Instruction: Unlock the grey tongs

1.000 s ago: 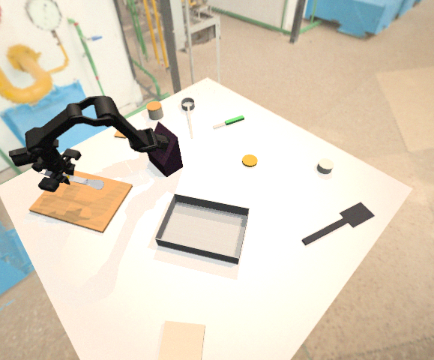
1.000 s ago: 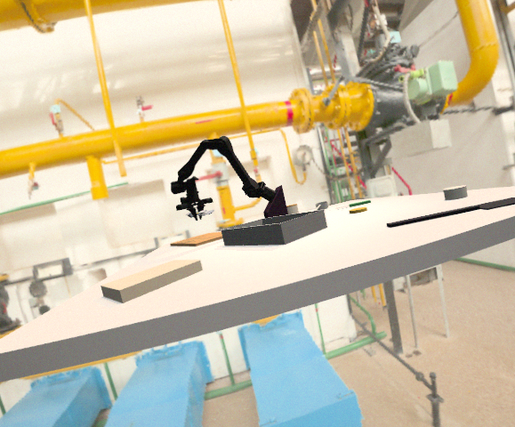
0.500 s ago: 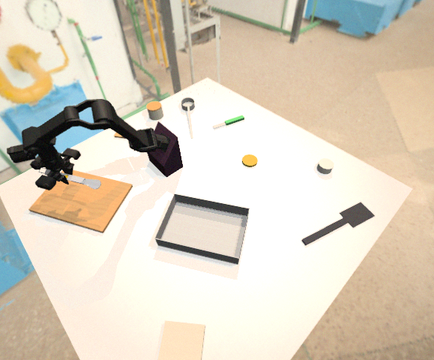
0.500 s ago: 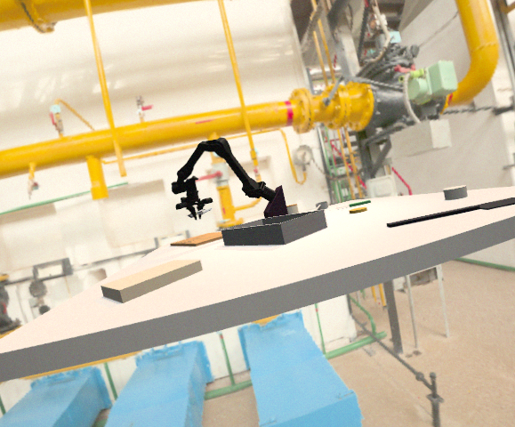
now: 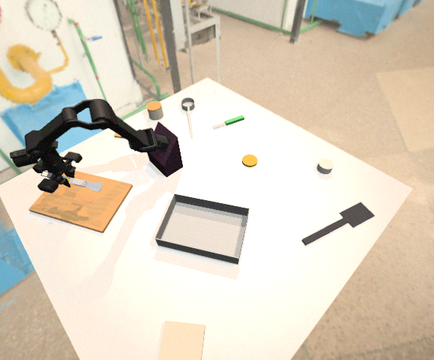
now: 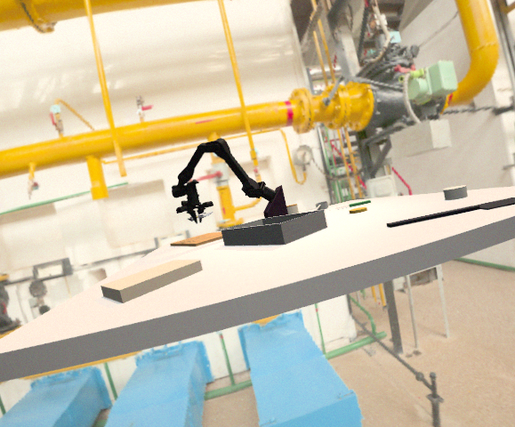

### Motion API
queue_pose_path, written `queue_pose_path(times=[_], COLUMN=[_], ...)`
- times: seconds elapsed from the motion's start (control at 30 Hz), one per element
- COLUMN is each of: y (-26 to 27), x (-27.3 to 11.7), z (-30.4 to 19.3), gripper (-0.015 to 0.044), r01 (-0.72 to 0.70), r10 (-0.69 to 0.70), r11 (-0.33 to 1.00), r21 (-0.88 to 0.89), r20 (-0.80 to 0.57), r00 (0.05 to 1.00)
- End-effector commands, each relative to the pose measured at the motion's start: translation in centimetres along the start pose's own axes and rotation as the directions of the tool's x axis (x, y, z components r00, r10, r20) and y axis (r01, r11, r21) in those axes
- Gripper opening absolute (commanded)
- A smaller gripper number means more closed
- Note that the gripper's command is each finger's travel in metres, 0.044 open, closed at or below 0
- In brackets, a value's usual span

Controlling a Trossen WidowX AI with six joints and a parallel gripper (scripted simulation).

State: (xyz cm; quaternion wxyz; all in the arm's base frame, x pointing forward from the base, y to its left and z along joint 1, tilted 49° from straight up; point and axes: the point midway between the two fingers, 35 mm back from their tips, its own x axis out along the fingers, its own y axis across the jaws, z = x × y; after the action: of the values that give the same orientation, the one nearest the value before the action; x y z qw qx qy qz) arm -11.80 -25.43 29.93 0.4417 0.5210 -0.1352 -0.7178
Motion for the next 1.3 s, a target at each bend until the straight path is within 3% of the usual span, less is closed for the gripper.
queue_pose_path(times=[0.0, 0.93, 1.27], y=[-0.1, 0.0, 0.0], x=[0.8, 4.5, 4.3], z=[0.0, -0.2, -0.2], gripper=[-0.015, -0.015, 0.0113], r01=[0.003, 0.003, 0.001], r10=[-0.003, -0.003, -0.001], r11=[1.0, 1.0, 1.0], r21=[0.005, 0.005, 0.001], r20=[0.0, 0.001, -0.001], r00=[1.0, 1.0, 1.0])
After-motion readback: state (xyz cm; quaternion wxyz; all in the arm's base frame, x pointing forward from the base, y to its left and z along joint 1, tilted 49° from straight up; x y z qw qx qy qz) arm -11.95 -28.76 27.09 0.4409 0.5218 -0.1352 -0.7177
